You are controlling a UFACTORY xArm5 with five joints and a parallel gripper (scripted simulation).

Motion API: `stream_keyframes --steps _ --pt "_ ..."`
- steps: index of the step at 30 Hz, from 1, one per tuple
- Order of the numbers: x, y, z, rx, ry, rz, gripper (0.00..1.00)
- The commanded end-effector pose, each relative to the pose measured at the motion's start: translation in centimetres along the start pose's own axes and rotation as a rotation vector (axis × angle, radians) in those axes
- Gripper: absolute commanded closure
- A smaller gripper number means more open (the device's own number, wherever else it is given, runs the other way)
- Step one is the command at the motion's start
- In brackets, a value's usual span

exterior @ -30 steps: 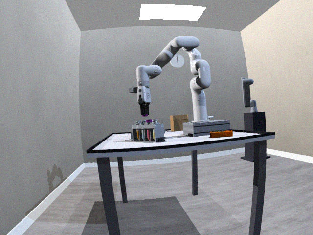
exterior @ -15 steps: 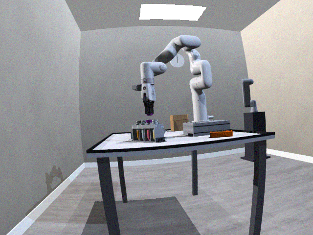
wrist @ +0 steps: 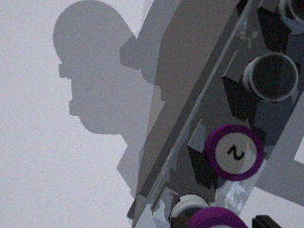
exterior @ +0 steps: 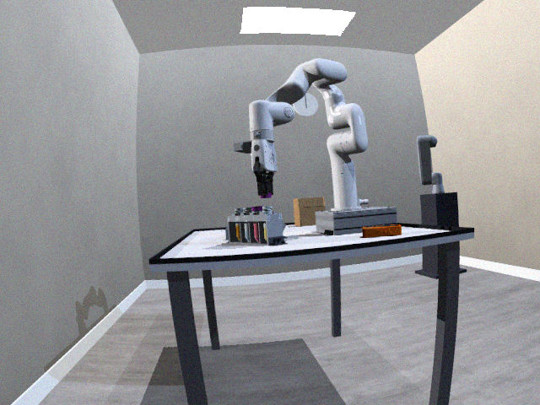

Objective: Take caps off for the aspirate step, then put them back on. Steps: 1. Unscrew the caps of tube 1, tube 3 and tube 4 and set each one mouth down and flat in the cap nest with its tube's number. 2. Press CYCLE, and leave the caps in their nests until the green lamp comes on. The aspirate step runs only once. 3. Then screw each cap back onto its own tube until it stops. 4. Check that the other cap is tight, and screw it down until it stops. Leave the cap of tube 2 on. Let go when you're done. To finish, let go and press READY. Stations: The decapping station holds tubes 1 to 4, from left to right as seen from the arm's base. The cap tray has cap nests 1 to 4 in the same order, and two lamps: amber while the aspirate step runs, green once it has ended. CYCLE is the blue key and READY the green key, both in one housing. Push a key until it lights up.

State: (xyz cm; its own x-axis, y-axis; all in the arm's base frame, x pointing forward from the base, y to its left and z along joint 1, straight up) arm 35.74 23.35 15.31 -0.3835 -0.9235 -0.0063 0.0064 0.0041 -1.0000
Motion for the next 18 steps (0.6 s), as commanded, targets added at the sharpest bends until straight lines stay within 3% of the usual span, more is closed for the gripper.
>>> stream_keyframes --steps 1,7,15,18 --pt "-0.8 -0.1 -0.3 -0.001 0.002 0.003 1.00" --pt "-0.8 -0.1 -0.3 -0.001 0.002 0.003 1.00" --pt "-0.8 2.3 -0.3 -0.001 0.002 0.003 1.00" --pt "-0.8 2.4 -0.3 -0.001 0.002 0.003 1.00"
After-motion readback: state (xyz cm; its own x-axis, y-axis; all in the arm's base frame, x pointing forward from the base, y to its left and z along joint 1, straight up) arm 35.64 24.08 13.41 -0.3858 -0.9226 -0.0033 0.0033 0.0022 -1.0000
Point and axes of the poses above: the point where the finger pads meet when closed, its own y axis out along the fingers, its own x axis across the jaws, z = x × y, the point moved 6 cm from there along -y, back along the fingers, and after that the axes turned 10 degrees about -y, right-handed, at the moved point
